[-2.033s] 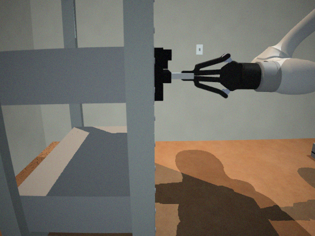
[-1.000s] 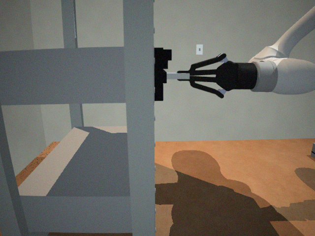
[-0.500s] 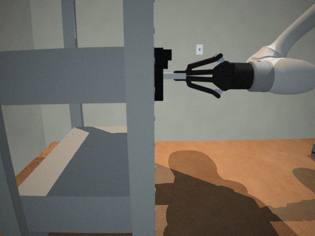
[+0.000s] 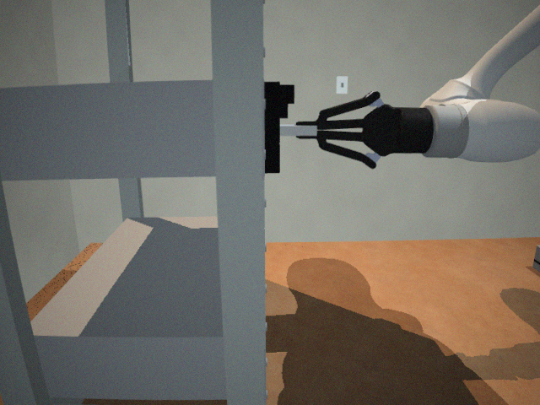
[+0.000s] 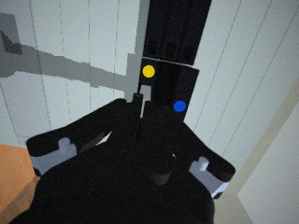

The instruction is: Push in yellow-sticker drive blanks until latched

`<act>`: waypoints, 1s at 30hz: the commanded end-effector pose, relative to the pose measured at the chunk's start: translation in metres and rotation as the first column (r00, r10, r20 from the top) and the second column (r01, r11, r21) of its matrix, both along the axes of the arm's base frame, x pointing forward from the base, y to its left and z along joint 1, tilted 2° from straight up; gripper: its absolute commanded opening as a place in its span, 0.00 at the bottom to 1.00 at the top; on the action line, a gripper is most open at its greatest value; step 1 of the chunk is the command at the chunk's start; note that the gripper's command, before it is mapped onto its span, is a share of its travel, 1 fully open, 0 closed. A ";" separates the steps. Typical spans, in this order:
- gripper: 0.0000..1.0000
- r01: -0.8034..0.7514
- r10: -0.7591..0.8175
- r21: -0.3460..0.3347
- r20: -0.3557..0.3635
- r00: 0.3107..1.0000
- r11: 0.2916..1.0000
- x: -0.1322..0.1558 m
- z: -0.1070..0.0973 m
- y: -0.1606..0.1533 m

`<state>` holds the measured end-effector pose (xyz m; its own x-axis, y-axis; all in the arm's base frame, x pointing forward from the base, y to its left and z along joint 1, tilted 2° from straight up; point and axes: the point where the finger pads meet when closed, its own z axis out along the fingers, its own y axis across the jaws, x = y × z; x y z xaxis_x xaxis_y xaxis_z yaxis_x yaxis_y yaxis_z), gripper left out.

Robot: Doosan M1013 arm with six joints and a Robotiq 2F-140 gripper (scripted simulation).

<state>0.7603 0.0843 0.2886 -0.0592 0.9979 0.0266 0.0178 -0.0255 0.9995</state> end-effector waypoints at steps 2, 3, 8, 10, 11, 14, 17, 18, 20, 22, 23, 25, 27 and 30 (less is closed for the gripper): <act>0.00 0.000 0.000 0.000 0.000 1.000 1.000 0.000 0.000 0.000; 0.00 0.000 0.000 0.000 0.000 1.000 1.000 0.000 0.000 0.000; 0.00 0.000 0.000 0.000 0.000 1.000 1.000 0.001 0.000 0.000; 0.00 0.000 0.000 0.000 0.000 1.000 1.000 0.002 0.000 0.000; 0.00 0.000 0.000 0.000 0.000 1.000 1.000 0.003 0.000 0.000; 0.00 0.000 0.000 0.000 0.000 1.000 1.000 0.003 0.000 0.000; 0.00 0.000 0.000 0.000 0.000 1.000 1.000 0.003 0.000 0.000; 0.00 0.000 0.000 0.000 0.000 1.000 1.000 0.003 0.000 0.000; 0.00 0.000 0.000 0.000 0.000 1.000 1.000 0.003 0.000 0.000; 0.00 0.000 0.000 0.000 0.000 1.000 1.000 0.003 0.000 0.000; 0.00 0.000 0.000 0.000 0.000 1.000 1.000 0.003 0.000 0.000; 0.00 0.000 0.000 0.000 0.000 1.000 1.000 0.004 0.000 0.000; 0.00 0.000 0.000 0.000 0.000 1.000 1.000 0.005 0.000 0.000; 0.00 0.000 0.000 0.000 0.000 1.000 1.000 0.006 0.000 0.000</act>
<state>0.7662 0.0847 0.2885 -0.0593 0.9979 0.0265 0.0178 -0.0255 0.9995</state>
